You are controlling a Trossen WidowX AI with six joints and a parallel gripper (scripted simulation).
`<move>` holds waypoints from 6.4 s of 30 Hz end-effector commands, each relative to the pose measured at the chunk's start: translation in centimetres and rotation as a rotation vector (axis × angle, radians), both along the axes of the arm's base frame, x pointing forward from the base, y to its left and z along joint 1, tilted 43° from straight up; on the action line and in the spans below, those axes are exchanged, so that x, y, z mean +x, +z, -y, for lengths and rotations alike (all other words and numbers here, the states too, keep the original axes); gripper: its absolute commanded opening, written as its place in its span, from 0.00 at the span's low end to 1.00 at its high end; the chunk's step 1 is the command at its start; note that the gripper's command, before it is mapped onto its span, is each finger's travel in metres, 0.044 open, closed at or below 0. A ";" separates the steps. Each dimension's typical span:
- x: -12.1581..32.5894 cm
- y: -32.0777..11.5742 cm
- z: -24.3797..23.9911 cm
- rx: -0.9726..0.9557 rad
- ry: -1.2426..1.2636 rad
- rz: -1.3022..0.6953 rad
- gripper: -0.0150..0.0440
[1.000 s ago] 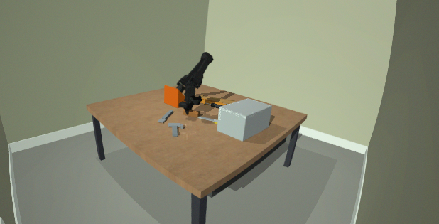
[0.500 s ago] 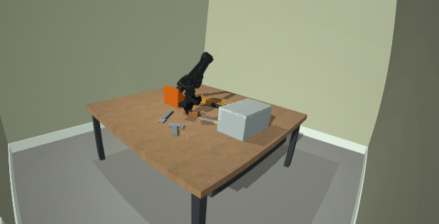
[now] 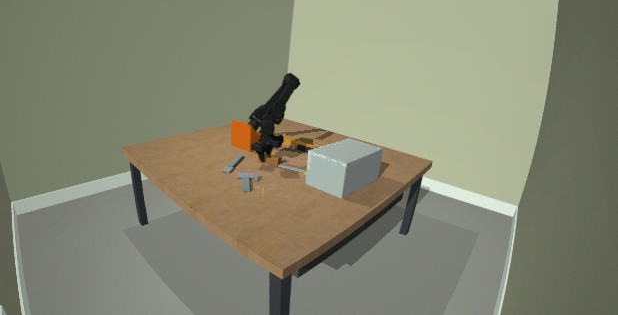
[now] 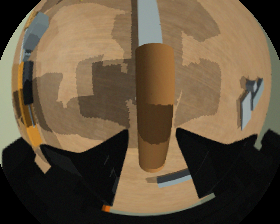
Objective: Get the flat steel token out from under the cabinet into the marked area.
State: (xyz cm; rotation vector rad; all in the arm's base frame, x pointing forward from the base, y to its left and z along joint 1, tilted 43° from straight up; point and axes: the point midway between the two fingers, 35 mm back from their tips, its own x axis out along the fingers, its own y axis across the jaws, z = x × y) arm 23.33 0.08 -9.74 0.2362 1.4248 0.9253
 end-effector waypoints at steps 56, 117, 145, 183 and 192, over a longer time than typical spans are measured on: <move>4.4 0.6 -1.6 -0.004 -0.047 -0.037 0.25; 11.5 1.8 -4.1 -0.002 -0.051 -0.037 0.25; 14.2 2.3 -5.1 -0.001 -0.051 -0.035 0.25; 17.6 2.9 -6.4 0.000 -0.051 -0.034 0.25; 18.0 3.1 -6.7 0.000 -0.051 -0.034 0.25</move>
